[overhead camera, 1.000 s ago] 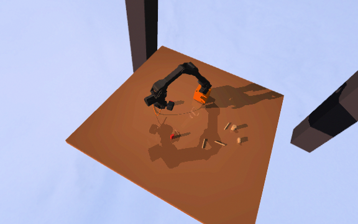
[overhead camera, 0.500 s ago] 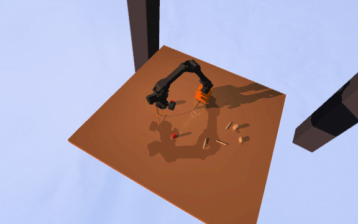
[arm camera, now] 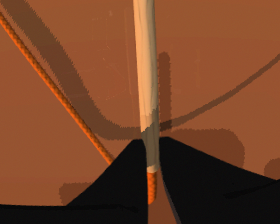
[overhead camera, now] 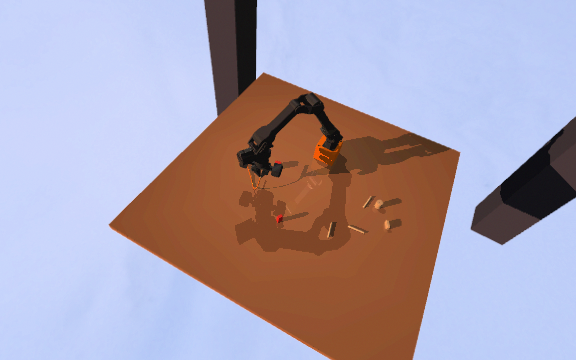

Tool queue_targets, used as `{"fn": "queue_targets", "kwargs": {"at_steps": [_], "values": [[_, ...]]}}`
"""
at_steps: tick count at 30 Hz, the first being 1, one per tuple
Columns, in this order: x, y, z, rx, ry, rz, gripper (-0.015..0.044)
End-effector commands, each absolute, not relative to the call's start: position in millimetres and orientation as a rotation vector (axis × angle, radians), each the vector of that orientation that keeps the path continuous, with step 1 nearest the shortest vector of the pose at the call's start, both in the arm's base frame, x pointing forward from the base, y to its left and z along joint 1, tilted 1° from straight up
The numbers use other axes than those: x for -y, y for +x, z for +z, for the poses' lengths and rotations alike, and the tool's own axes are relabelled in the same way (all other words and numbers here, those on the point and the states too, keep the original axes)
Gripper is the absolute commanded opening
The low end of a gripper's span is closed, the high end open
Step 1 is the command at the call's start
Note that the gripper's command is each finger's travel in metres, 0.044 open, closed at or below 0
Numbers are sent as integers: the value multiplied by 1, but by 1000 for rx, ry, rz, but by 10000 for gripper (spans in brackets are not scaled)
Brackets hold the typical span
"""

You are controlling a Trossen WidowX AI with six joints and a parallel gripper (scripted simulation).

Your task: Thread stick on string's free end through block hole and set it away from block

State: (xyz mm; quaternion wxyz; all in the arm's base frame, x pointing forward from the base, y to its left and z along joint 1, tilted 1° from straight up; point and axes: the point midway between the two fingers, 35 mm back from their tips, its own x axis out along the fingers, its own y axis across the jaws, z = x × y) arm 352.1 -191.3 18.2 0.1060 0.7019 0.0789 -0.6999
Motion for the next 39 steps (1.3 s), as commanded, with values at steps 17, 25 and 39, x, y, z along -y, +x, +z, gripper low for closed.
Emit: {"fn": "queue_targets", "kwargs": {"at_steps": [17,25,39], "values": [[188,366,14,-245,2088,-2036,0],[186,377,14,-245,2089,-2035,0],[181,394,15,-246,2092,-2033,0]]}}
